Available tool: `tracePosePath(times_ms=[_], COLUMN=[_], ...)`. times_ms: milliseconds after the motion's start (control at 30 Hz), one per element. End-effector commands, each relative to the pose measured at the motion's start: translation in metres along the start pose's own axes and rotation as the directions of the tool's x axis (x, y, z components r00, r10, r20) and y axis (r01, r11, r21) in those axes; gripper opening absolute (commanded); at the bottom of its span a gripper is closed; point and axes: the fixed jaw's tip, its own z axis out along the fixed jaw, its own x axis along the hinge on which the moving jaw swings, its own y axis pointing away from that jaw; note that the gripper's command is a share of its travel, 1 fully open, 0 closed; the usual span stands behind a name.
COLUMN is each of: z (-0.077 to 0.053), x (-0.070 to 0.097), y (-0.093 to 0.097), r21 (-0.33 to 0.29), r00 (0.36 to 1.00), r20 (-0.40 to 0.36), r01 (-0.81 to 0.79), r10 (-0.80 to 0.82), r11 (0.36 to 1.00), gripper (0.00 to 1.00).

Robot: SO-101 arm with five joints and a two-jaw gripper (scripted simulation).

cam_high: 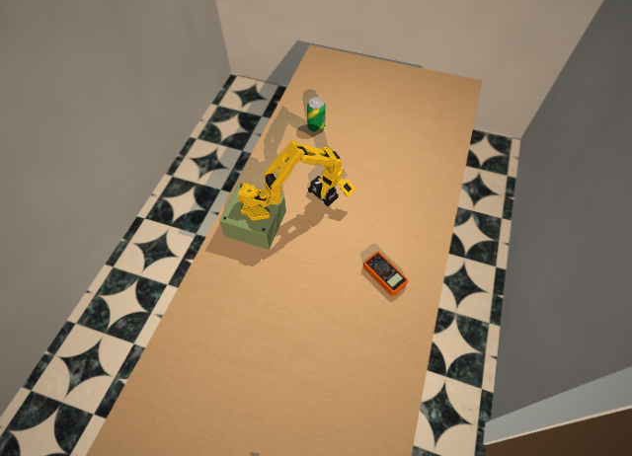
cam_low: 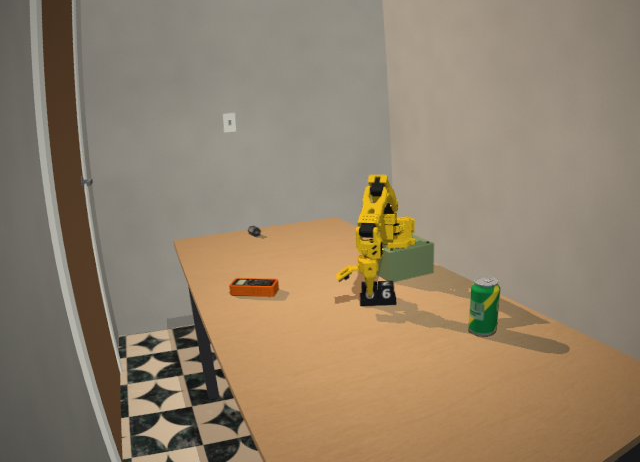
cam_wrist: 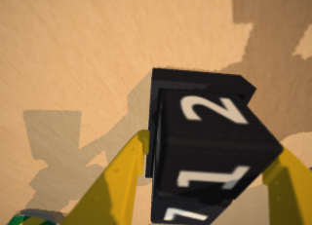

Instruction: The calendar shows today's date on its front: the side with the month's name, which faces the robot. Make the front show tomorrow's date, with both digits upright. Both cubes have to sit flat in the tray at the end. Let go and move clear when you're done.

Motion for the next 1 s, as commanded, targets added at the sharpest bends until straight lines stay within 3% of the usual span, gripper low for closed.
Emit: tracePosePath(times_ms=[0, 967], z=[0.0041, 0.0042], x=[-0.0014, -0.0012], y=[-0.0014, -0.0045], r21=[0.004, 0.004], r00=[1.0, 1.0], r20=[-0.003, -0.003], r01=[-0.016, -0.02], r10=[0.016, 0.02], r11=[1.0, 1.0], gripper=[0.35, 0.31])
